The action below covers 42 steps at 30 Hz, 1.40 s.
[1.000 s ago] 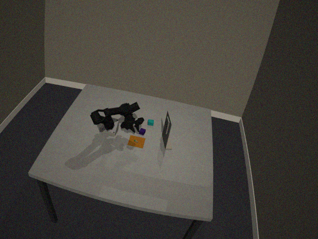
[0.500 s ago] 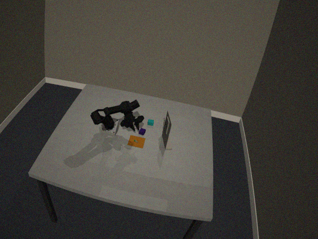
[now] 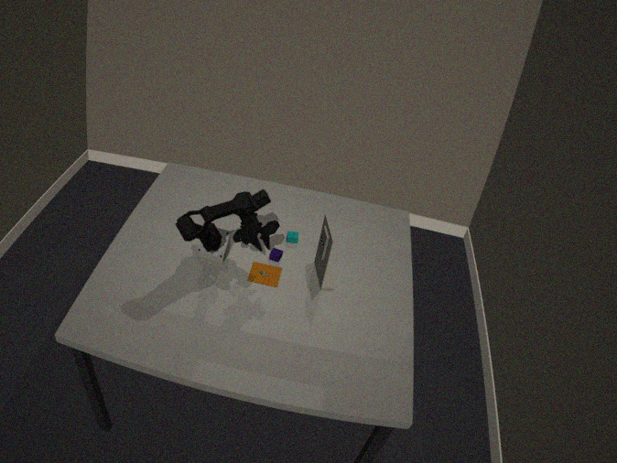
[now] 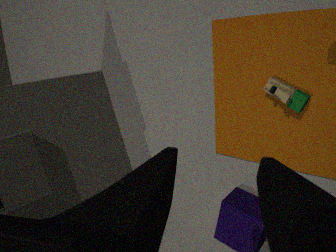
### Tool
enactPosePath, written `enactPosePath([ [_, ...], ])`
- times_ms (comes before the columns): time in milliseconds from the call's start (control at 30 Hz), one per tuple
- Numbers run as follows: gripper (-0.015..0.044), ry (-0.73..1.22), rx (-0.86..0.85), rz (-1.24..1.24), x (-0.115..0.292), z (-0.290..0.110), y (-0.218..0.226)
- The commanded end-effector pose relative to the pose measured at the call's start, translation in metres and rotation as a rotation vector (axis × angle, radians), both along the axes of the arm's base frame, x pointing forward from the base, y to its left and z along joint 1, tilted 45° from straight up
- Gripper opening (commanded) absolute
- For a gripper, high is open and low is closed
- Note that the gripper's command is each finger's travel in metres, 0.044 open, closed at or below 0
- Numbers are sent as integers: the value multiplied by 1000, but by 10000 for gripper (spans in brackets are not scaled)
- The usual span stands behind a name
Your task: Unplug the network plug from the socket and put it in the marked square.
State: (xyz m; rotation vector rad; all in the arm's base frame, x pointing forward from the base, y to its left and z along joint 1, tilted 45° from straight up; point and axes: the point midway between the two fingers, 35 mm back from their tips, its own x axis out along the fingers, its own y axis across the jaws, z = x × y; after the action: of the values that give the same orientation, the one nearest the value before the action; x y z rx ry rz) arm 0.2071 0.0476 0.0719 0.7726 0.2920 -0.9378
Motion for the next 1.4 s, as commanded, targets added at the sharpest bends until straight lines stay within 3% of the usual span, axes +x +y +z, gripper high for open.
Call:
enactPosePath([
  [0,156,2,1,0,1,3,4],
  [1300,156,-5,-3,1,-3,77,75],
  [1367,209,-5,-3,1,-3,77,75],
])
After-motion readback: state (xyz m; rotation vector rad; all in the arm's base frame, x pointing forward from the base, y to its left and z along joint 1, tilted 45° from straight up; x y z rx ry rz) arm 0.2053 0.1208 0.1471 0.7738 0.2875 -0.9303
